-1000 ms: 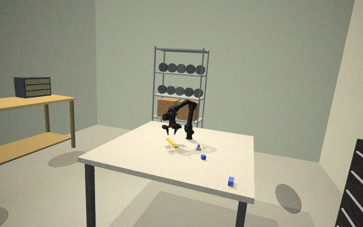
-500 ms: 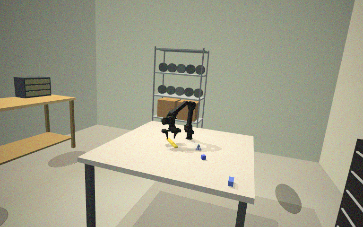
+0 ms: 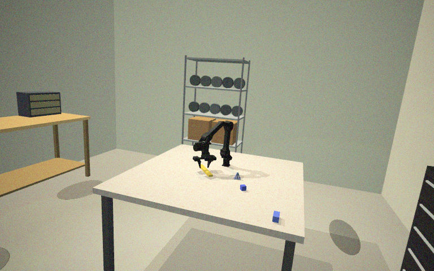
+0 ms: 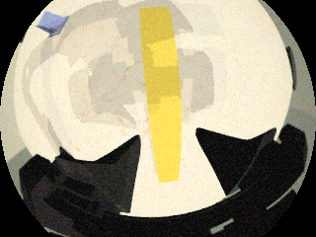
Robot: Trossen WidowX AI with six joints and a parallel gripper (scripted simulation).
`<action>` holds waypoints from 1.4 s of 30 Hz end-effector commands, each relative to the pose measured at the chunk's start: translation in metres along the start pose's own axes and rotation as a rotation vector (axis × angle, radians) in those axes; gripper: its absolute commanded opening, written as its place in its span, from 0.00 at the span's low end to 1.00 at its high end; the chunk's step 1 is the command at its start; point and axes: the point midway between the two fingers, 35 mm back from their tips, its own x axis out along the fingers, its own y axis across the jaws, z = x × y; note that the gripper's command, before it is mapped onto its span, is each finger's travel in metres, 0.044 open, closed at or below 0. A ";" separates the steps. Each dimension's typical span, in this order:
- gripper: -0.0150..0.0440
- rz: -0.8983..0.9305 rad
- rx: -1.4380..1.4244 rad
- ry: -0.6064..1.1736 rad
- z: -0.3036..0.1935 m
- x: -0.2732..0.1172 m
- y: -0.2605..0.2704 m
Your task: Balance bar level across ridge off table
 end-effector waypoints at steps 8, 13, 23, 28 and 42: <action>0.79 0.009 0.004 -0.001 0.000 0.010 0.002; 0.79 0.009 0.004 -0.001 0.000 0.010 0.002; 0.61 0.008 0.000 0.002 -0.001 0.010 0.002; 0.45 0.008 0.000 0.002 -0.001 0.010 0.002; 0.25 0.007 0.001 0.002 0.000 -0.009 -0.001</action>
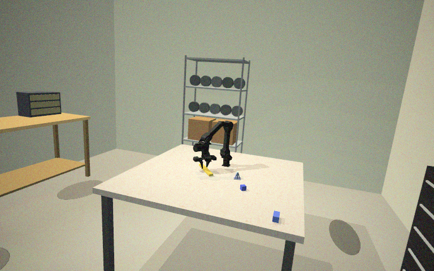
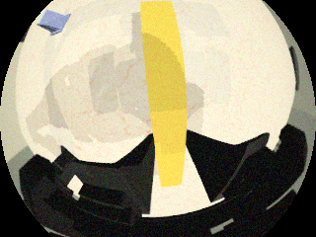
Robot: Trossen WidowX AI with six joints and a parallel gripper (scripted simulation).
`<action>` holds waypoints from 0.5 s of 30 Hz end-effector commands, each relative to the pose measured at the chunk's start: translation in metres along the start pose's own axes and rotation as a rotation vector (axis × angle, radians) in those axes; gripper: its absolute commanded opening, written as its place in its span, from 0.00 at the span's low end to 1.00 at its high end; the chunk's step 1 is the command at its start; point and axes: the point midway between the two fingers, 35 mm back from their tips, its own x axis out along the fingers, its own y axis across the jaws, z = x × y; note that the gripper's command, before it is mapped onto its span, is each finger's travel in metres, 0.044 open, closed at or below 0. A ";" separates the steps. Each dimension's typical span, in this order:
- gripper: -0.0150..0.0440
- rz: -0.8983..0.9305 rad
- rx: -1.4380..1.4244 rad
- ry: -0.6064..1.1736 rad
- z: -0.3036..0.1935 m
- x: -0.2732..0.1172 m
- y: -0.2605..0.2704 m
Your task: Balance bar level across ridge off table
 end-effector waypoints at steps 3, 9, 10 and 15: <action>0.25 -0.014 0.001 -0.005 0.002 -0.018 -0.005; 0.25 -0.014 0.002 -0.006 0.002 -0.033 -0.006; 0.25 -0.014 0.002 -0.006 0.002 -0.036 -0.006; 0.25 -0.014 0.002 -0.006 0.002 -0.048 -0.006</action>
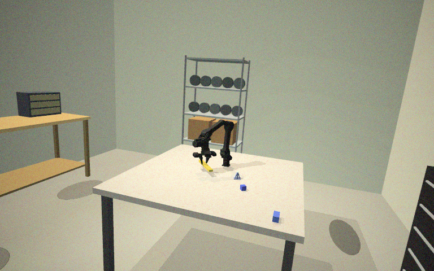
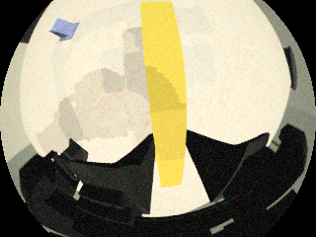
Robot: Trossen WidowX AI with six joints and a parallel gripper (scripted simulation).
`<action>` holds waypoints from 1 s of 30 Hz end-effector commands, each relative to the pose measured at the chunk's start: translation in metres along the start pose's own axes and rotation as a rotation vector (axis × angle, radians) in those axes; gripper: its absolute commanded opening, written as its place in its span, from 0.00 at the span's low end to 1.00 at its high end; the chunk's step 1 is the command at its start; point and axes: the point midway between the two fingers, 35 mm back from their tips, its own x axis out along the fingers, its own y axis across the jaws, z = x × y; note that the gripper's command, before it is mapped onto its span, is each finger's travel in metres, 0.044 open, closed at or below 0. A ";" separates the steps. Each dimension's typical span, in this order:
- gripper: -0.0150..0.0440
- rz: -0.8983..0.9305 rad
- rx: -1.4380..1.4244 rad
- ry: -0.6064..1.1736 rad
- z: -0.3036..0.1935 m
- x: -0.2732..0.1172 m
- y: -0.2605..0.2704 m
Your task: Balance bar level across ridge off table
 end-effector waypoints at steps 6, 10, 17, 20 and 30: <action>0.25 -0.013 0.003 -0.006 0.001 -0.028 -0.001; 0.25 -0.013 0.003 -0.006 0.000 -0.038 0.000; 0.25 -0.012 0.004 -0.007 -0.001 -0.056 0.003; 0.25 -0.012 0.004 -0.007 -0.001 -0.062 0.004; 0.25 -0.012 -0.108 -0.009 0.025 -0.063 0.010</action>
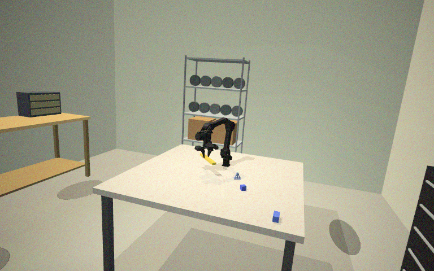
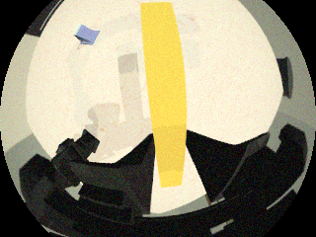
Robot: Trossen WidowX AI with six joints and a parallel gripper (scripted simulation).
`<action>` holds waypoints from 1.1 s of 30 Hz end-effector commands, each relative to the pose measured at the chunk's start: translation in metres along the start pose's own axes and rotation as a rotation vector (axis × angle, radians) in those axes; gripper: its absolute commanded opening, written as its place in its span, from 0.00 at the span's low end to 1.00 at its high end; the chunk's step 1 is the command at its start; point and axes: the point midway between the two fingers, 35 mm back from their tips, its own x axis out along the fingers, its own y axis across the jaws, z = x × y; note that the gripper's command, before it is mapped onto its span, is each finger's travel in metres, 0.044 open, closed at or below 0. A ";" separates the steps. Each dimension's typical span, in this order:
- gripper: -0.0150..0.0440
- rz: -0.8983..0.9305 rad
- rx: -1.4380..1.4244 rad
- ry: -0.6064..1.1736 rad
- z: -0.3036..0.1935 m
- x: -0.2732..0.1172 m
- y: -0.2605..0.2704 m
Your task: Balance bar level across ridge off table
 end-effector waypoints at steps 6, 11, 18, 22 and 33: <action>0.25 -0.005 -0.133 -0.006 0.032 -0.003 0.006; 0.25 -0.005 -0.207 -0.007 0.049 -0.003 0.012; 0.25 -0.005 -0.314 -0.010 0.072 -0.004 0.022; 0.25 -0.005 -0.374 -0.011 0.085 -0.004 0.029; 0.25 -0.004 -0.541 -0.015 0.119 -0.005 0.051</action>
